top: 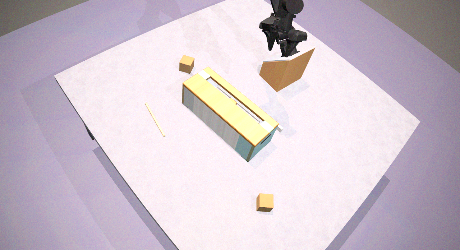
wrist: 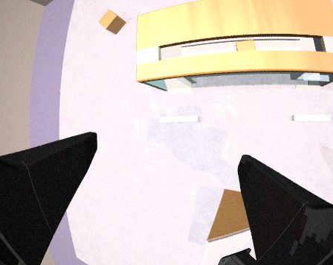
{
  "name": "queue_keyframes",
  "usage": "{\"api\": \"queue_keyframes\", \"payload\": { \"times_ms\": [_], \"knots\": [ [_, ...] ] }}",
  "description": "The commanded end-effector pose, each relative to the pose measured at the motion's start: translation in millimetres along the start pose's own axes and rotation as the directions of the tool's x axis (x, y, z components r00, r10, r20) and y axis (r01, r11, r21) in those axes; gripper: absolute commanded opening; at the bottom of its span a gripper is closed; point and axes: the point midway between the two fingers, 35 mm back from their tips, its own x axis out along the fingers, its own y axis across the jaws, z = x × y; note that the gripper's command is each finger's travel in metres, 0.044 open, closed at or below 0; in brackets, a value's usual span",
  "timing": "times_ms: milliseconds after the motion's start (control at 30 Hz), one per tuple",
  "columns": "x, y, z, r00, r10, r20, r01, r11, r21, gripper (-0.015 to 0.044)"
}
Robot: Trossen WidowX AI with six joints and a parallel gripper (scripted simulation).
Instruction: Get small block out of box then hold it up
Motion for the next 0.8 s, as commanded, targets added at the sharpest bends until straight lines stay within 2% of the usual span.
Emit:
{"api": "queue_keyframes", "payload": {
  "times_ms": [0,100,233,367,433,767],
  "knots": [
    [26,-17,26,0.998,-0.034,-0.056,0.048,0.963,0.266,0.0400],
    [53,-40,48,0.991,-0.064,-0.116,0.114,0.854,0.507,0.0400],
    [93,-76,68,0.976,-0.083,-0.203,0.211,0.614,0.760,0.0400],
    [134,-116,79,0.953,-0.079,-0.292,0.302,0.296,0.906,0.0400],
    [148,-130,80,0.945,-0.073,-0.319,0.327,0.182,0.927,0.0400],
    [153,-134,80,0.944,-0.072,-0.323,0.330,0.168,0.929,0.0400]
  ]
}}
